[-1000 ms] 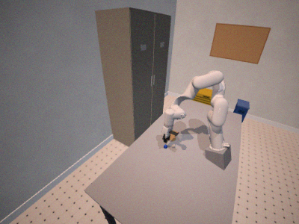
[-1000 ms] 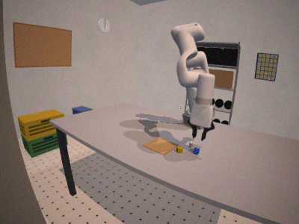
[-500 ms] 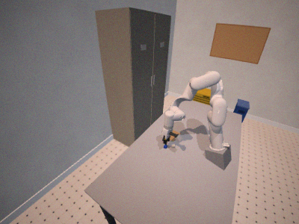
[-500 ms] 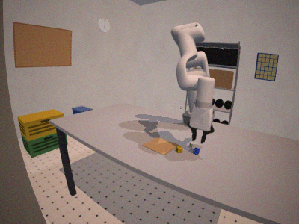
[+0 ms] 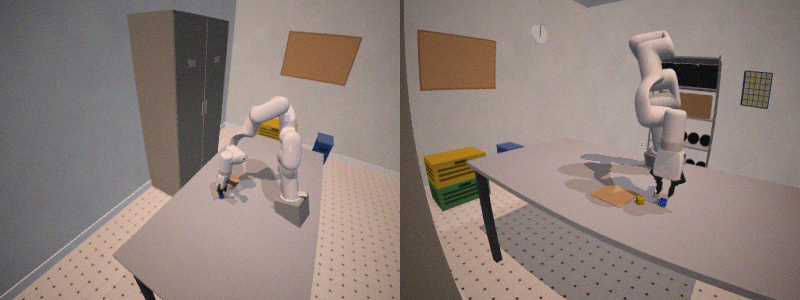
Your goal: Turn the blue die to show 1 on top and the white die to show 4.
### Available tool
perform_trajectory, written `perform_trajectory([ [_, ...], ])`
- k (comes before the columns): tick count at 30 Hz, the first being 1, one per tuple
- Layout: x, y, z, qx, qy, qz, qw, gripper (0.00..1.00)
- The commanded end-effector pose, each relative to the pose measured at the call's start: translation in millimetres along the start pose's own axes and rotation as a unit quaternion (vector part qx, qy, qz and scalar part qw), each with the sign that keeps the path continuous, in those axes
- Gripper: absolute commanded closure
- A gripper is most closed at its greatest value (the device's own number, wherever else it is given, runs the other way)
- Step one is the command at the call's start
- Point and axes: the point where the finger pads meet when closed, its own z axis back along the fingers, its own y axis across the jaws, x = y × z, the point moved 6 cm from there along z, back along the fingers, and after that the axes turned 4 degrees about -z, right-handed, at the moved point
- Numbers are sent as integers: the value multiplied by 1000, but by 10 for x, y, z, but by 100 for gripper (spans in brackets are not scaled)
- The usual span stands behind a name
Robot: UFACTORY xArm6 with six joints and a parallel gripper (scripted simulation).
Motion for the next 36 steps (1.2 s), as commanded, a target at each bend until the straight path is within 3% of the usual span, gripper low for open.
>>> perform_trajectory([
  [1, 11, 9, -65, 1, -2, 0, 1000, 58],
  [36, 10, 11, -137, 1, -2, 0, 1000, 58],
])
